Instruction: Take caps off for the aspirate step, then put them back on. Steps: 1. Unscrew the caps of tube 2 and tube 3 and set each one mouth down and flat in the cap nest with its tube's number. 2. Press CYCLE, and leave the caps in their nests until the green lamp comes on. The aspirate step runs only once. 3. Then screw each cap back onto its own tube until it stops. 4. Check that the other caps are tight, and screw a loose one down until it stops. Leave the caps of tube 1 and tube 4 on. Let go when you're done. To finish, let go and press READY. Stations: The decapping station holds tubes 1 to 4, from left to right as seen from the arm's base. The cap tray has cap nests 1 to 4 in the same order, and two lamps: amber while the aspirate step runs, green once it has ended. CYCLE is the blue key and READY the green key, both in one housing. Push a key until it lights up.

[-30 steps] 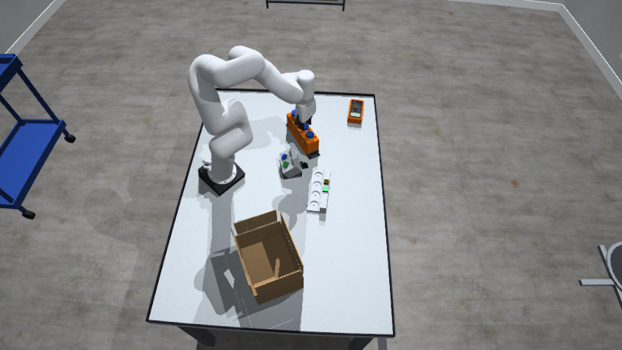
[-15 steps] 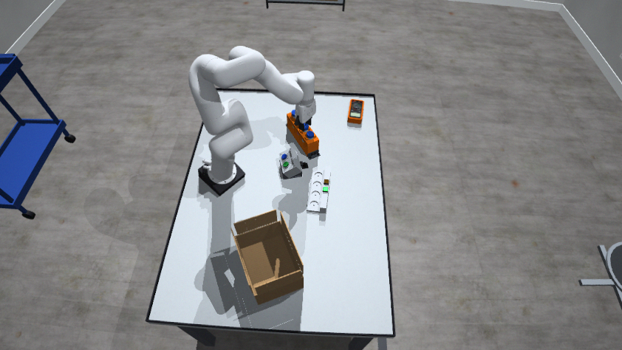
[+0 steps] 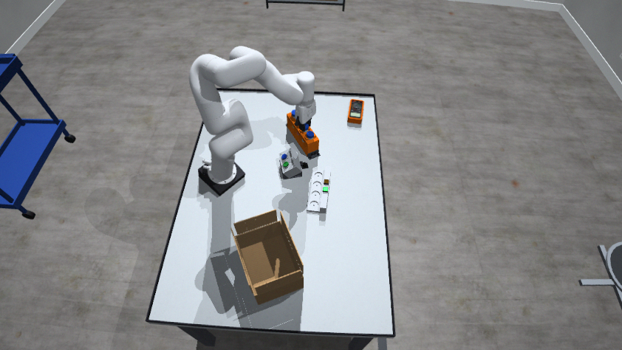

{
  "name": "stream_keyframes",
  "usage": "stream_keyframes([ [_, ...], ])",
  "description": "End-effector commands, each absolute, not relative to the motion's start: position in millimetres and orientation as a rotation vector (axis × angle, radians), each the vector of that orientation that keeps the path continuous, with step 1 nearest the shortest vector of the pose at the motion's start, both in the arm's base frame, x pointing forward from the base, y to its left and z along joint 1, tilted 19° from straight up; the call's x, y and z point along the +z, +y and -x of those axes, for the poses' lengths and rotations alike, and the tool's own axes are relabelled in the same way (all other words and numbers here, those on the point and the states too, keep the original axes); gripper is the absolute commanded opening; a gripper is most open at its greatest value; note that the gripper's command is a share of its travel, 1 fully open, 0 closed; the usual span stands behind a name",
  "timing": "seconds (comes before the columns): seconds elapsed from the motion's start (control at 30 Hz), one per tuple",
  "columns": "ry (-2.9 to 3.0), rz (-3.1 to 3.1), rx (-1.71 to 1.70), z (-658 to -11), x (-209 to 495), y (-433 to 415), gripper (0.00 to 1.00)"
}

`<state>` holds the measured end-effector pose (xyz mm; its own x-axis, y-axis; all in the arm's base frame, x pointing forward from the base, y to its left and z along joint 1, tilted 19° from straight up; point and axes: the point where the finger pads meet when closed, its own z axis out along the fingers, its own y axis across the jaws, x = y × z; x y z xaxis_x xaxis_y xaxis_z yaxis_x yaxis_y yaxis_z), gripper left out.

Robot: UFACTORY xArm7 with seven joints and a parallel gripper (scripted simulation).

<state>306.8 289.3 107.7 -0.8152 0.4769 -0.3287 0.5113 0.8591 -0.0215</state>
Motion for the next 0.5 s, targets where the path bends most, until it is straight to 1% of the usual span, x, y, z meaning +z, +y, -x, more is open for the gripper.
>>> stream_keyframes([
  [0.0,2.720,-0.741,-0.150,-307.4,108.8,290.9,0.00],
  [0.23,2.720,-0.741,-0.150,-307.4,108.9,290.8,0.00],
  [0.47,2.643,-0.963,-0.112,-307.5,108.6,290.8,0.00],
])
